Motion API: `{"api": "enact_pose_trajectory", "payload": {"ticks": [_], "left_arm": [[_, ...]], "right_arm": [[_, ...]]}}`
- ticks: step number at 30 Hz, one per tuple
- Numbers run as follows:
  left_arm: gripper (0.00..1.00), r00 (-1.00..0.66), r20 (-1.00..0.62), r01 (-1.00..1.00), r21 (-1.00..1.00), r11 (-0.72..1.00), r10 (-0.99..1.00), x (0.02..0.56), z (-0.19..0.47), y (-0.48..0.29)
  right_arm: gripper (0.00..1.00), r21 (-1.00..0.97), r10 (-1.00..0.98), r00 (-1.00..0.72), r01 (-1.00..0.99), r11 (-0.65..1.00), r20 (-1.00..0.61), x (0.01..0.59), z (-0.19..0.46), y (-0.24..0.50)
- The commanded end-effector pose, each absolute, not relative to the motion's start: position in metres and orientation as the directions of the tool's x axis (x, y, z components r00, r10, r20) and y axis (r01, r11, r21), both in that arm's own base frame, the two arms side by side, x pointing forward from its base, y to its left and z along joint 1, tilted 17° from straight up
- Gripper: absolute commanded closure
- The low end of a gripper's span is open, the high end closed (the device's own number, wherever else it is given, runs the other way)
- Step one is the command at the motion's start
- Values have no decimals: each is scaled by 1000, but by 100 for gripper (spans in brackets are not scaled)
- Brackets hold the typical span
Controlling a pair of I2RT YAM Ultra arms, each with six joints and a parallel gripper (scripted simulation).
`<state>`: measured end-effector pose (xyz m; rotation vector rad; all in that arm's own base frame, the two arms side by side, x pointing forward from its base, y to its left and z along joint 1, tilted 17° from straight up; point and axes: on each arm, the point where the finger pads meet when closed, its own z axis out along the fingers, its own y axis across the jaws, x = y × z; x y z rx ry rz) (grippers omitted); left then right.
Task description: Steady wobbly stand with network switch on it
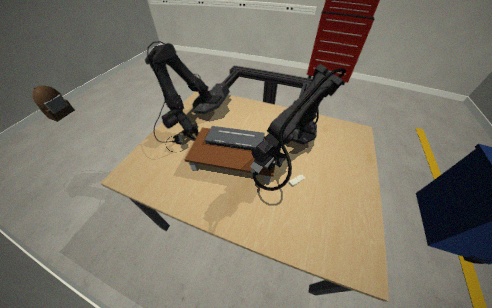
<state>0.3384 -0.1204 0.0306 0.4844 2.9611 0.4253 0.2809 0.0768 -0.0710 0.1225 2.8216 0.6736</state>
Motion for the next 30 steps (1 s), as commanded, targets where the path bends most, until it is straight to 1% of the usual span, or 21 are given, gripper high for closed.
{"api": "enact_pose_trajectory", "payload": {"ticks": [1, 7, 9, 10, 19, 24, 30], "left_arm": [[100, -937, -91, 299, 288, 910, 337, 346, 33, -127], [100, -937, -91, 299, 288, 910, 337, 346, 33, -127], [100, -937, -91, 299, 288, 910, 337, 346, 33, -127], [100, -937, -91, 299, 288, 910, 337, 346, 33, -127], [100, -937, -91, 299, 288, 910, 337, 346, 33, -127], [100, -937, -91, 299, 288, 910, 337, 346, 33, -127], [100, -937, -91, 299, 288, 910, 337, 346, 33, -127]], "right_arm": [[100, 520, 112, -971, -15, 854, -212, 278, -63, 99], [100, 520, 113, -969, -19, 854, -220, 281, -61, 100], [100, 520, 111, -972, -12, 854, -205, 272, -63, 101], [100, 520, 113, -967, -23, 854, -228, 283, -59, 102], [100, 520, 107, -964, -37, 853, -244, 293, -54, 103], [100, 520, 109, -971, -17, 854, -211, 281, -60, 101], [100, 520, 106, -966, -32, 853, -235, 288, -54, 102]]}}
